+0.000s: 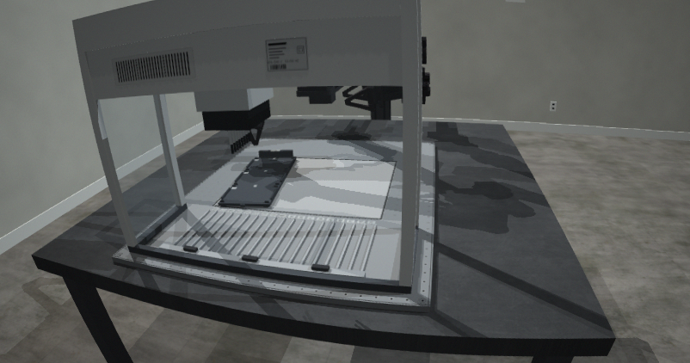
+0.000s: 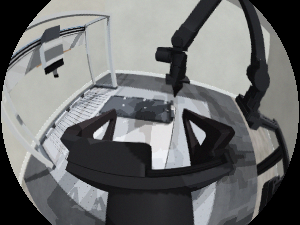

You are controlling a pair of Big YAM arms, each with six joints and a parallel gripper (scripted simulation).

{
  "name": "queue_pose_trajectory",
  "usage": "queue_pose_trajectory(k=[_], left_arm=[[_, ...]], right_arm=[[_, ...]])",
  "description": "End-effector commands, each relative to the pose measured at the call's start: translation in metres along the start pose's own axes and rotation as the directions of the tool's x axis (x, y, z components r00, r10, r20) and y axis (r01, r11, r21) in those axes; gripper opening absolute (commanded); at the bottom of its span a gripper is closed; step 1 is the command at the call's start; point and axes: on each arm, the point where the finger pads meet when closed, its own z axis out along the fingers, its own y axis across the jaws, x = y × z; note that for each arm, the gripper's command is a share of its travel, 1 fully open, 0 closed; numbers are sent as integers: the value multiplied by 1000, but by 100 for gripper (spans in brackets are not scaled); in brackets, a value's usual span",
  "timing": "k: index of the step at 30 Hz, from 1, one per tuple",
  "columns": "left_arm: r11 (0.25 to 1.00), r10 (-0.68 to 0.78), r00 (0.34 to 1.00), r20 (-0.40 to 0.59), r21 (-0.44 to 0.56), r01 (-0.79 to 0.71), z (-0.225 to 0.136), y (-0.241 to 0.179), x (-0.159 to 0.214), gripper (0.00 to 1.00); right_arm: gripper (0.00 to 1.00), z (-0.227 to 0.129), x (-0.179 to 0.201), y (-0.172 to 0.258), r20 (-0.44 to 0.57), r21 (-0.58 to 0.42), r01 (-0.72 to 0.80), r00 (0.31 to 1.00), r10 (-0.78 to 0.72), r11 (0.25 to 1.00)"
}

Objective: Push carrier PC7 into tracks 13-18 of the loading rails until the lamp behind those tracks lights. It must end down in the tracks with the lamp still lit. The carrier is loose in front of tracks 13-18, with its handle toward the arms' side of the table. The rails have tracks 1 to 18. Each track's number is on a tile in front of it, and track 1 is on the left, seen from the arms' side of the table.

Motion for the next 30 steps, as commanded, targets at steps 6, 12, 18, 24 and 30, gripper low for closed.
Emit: queue_pose_trajectory(k=[6,12,18,24,30], left_arm=[[1000,22,1000,7,-3,-22,0,5,-3,100],[1000,22,1000,7,-3,-22,0,5,-3,100],[1000,22,1000,7,-3,-22,0,5,-3,100],[1000,22,1000,7,-3,-22,0,5,-3,100],[1000,22,1000,7,-3,-22,0,5,-3,100]], right_arm=[[0,5,-12,24,22,-46,-23,999,24,999],[0,21,-13,24,21,-46,-24,999,25,999],[0,29,-13,24,21,-45,-24,999,25,999],[0,37,2,12,11,-25,-22,1000,23,999],[0,31,7,15,18,-39,-22,1000,23,999]])
